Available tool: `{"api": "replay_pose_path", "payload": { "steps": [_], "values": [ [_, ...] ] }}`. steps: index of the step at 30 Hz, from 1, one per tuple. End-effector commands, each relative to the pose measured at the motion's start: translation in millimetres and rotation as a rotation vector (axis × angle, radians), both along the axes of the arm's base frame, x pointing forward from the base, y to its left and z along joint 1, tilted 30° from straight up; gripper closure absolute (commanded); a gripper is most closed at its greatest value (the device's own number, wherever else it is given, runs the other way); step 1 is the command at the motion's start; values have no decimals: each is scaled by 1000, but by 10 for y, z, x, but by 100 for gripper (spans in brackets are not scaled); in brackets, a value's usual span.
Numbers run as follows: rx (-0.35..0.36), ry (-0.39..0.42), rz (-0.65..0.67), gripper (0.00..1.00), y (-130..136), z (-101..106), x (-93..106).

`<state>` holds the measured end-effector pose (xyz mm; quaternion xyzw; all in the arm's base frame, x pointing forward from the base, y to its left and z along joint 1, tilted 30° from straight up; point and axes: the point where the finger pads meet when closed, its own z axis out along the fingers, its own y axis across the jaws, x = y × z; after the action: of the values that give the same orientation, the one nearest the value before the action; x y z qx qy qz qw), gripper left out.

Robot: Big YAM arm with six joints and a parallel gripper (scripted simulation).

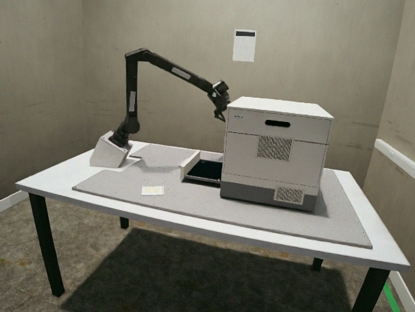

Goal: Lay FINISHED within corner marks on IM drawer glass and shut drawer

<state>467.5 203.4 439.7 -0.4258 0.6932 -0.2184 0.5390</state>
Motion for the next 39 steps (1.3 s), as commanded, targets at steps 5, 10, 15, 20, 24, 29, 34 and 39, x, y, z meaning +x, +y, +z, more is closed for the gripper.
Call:
{"api": "replay_pose_path", "payload": {
  "steps": [5,10,15,20,24,29,34,39],
  "values": [
    [66,98,33,0,-1,-196,-331],
    [68,151,23,0,-43,-382,-290],
    [109,201,57,0,-29,-439,-561],
    [157,307,55,0,-133,-613,-701],
    [150,308,73,0,-61,-727,-860],
    [209,371,69,0,-95,-590,-821],
    [194,420,83,0,-100,-974,-1139],
    [248,534,65,0,-201,-1130,-1294]
  ]
}}
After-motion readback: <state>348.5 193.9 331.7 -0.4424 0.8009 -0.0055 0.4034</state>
